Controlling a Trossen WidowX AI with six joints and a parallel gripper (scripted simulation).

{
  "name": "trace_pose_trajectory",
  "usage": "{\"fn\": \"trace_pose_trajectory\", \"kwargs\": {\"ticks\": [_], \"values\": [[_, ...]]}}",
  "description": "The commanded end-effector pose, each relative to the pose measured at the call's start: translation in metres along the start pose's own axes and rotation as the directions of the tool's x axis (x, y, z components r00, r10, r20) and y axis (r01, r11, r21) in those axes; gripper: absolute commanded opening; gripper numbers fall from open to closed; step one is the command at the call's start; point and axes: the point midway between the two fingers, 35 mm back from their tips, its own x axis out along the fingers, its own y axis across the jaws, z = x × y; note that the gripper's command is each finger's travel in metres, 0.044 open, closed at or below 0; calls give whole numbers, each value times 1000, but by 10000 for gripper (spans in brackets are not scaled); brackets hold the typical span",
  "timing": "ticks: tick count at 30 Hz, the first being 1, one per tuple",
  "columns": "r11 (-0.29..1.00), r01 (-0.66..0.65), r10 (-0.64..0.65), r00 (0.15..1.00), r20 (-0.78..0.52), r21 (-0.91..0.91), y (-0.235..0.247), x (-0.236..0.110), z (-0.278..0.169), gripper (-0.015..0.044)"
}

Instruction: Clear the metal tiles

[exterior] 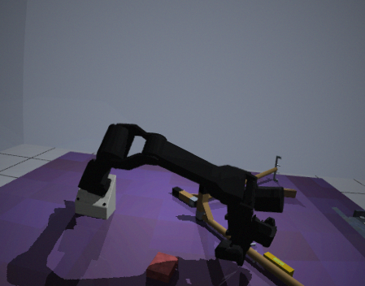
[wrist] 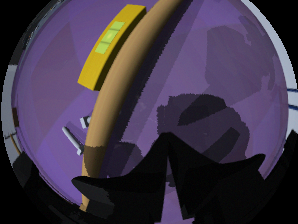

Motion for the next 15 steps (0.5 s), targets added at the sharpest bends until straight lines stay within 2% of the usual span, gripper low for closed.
{"fn": "trace_pose_trajectory", "kwargs": {"ticks": [1,15], "values": [[1000,-4,4,1000,0,-3,4,1,3,0],[1000,-5,5,1000,-1,-2,14,2,12,0]]}}
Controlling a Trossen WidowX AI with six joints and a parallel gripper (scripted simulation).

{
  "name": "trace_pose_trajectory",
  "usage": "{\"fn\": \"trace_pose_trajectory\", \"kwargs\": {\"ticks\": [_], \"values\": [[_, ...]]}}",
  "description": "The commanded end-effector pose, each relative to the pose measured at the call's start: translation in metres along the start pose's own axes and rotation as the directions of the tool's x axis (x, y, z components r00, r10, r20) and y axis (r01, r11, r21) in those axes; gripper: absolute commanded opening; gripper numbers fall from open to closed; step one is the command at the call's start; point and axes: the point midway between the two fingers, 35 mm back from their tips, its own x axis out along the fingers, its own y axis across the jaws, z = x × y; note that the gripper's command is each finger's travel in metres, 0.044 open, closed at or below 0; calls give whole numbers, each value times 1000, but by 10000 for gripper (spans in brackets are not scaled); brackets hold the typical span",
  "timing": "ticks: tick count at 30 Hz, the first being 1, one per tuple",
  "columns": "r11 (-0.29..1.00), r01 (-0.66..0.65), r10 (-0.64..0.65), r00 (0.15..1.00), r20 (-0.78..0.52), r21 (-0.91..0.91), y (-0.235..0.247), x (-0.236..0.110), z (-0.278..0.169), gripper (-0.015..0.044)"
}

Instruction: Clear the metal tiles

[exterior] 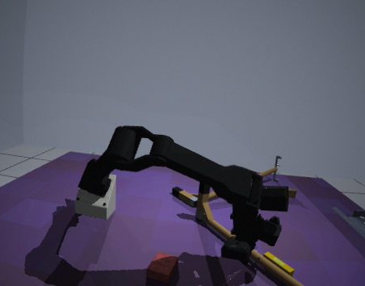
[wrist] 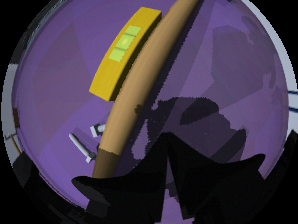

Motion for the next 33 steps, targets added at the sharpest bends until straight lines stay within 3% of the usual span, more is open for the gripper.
{"fn": "trace_pose_trajectory", "kwargs": {"ticks": [1,33], "values": [[1000,0,0,1000,-1,6,3,1,3,0],[1000,-1,1,1000,-1,7,29,4,22,0]]}}
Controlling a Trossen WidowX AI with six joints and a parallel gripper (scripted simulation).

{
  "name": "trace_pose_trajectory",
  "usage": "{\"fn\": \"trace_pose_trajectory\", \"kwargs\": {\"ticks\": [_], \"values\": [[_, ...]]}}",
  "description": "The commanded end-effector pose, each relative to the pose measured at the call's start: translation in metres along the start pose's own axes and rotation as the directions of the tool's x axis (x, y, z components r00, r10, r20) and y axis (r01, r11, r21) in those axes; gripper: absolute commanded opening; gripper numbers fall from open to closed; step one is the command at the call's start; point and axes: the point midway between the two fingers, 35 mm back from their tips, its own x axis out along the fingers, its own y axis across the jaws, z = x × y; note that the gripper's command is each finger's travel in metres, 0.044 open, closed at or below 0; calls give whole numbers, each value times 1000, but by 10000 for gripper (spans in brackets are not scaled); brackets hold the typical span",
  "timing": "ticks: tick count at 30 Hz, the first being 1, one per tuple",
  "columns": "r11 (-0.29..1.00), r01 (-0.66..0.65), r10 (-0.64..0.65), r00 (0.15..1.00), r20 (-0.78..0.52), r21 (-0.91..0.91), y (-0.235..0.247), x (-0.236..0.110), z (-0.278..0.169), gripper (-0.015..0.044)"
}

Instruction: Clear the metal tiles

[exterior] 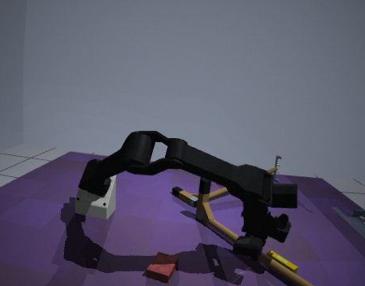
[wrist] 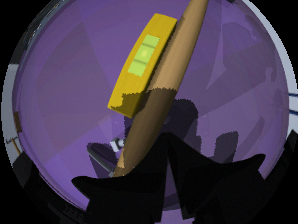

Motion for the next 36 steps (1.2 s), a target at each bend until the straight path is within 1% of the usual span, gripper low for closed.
{"fn": "trace_pose_trajectory", "kwargs": {"ticks": [1,36], "values": [[1000,2,-2,1000,1,8,4,1,3,0],[1000,2,-2,1000,2,9,34,5,19,0]]}}
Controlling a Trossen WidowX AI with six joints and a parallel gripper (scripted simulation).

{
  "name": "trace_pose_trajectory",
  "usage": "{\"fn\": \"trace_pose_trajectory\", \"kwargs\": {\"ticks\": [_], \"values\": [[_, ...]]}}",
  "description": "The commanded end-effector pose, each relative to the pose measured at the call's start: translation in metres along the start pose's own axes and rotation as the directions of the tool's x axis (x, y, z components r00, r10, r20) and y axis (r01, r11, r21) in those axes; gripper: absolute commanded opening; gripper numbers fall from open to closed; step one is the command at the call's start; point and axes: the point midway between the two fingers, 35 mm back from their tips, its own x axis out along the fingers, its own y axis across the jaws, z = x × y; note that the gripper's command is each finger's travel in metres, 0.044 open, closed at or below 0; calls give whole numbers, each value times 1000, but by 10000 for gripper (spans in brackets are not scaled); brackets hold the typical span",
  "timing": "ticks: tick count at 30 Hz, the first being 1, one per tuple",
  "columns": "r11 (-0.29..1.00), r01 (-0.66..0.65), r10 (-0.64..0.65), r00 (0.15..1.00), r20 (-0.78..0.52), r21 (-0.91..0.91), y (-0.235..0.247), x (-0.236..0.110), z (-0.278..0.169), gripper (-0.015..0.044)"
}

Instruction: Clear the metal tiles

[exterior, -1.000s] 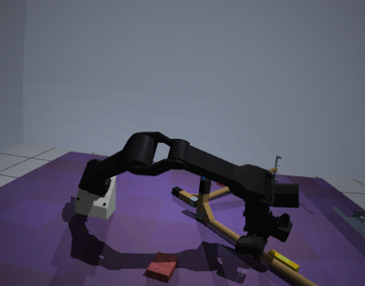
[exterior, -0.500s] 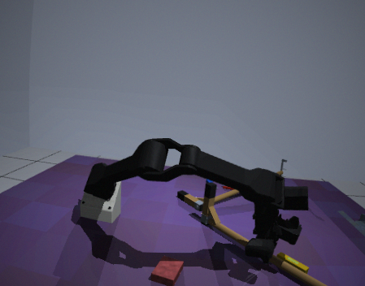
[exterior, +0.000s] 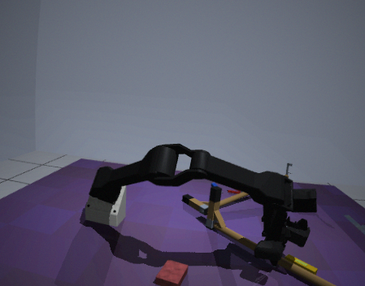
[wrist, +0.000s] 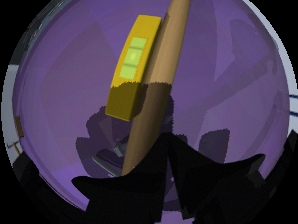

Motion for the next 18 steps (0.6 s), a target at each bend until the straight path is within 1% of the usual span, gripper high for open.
{"fn": "trace_pose_trajectory", "kwargs": {"ticks": [1,18], "values": [[1000,1,-1,1000,0,6,5,2,2,0],[1000,1,-1,1000,0,6,21,3,7,0]]}}
